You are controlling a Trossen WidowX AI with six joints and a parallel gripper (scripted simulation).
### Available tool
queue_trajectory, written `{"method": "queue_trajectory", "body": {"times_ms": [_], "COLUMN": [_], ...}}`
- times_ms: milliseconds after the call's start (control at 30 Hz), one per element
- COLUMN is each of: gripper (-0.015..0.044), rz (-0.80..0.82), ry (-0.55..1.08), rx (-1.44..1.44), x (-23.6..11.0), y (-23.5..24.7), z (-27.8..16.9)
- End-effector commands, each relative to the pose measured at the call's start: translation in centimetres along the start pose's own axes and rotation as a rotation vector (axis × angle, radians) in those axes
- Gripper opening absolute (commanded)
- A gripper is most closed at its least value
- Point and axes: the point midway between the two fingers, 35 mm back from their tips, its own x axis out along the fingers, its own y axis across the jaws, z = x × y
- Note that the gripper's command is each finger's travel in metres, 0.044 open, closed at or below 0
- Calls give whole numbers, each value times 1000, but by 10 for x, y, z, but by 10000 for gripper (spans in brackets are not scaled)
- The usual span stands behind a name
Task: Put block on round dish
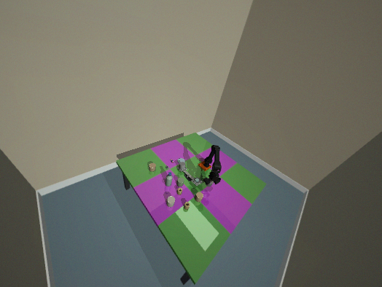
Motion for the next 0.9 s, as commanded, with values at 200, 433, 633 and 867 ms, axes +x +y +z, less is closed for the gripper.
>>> {"method": "queue_trajectory", "body": {"times_ms": [200, 433, 633, 867], "gripper": [0, 0, 0, 0], "rz": [3, 3, 3, 3], "ry": [-6, -6, -6, -6], "rx": [3, 3, 3, 3], "x": [22, 50, 57, 66], "y": [27, 28, 28, 28], "z": [14, 14, 13, 14]}}
